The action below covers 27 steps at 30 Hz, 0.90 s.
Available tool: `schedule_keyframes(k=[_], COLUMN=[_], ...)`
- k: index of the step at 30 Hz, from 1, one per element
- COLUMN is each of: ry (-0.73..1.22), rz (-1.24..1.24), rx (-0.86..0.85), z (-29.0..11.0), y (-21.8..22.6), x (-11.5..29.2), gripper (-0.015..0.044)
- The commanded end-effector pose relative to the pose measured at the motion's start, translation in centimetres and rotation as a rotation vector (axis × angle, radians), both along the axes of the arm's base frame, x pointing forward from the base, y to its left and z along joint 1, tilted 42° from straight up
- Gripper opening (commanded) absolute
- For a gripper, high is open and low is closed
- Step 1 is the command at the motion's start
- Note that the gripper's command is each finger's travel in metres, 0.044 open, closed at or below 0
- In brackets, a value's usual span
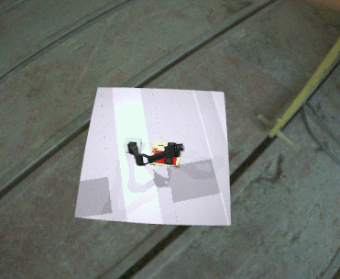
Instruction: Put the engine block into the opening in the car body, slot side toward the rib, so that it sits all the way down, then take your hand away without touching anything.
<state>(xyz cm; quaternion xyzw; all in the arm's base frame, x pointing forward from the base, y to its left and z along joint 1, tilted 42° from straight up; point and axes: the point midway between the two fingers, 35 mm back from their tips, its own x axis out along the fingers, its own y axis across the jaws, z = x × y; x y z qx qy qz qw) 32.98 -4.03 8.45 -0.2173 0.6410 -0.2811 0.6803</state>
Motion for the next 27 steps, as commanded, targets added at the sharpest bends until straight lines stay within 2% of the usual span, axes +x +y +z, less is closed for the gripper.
schedule_keyframes(k=[1, 27], ry=[0.0, 0.001], rz=[0.003, 0.004], rx=[-0.005, -0.005], z=[-0.07, -0.53], y=[-0.12, -0.54], x=[0.03, 0.04], gripper=[0.016, 0.016])
